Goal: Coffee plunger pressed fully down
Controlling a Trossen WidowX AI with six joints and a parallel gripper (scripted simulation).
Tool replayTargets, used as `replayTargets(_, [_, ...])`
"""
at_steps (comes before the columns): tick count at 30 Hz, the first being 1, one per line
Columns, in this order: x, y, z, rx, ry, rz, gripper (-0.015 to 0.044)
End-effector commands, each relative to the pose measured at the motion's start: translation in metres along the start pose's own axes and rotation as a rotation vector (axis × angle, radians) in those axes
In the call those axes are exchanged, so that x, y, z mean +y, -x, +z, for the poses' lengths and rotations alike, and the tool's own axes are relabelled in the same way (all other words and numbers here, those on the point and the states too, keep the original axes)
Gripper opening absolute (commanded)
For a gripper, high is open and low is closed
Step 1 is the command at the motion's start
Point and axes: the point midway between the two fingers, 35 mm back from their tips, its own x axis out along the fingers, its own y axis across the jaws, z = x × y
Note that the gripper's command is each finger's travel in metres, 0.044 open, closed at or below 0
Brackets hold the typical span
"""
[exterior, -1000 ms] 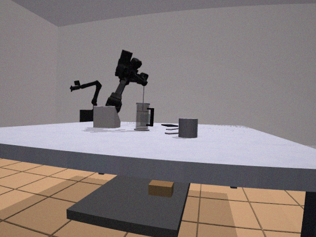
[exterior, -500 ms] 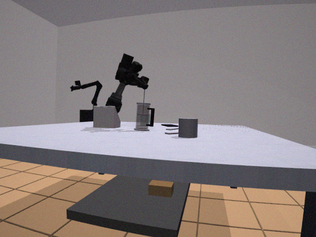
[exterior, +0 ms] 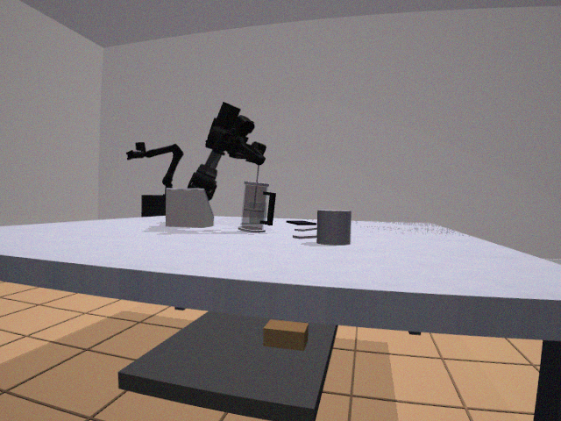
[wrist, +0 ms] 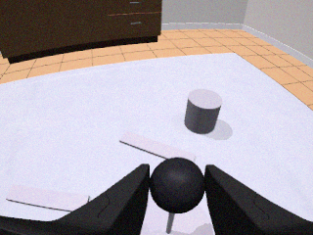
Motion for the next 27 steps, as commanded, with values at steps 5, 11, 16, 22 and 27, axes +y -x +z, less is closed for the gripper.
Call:
replayTargets(5, [0.002,-0.016,-0.033,0.079,-0.058,0.006,0.0116])
replayTargets(11, [0.002,-0.019,-0.030,0.079,-0.057,0.007,0.0116])
replayTargets(16, [0.002,-0.020,-0.029,0.079,-0.057,0.008,0.0116])
replayTargets(22, [0.001,-0.022,-0.028,0.079,-0.057,0.008,0.0116])
replayTargets(27, [0.000,-0.022,-0.028,0.078,-0.056,0.008,0.0116])
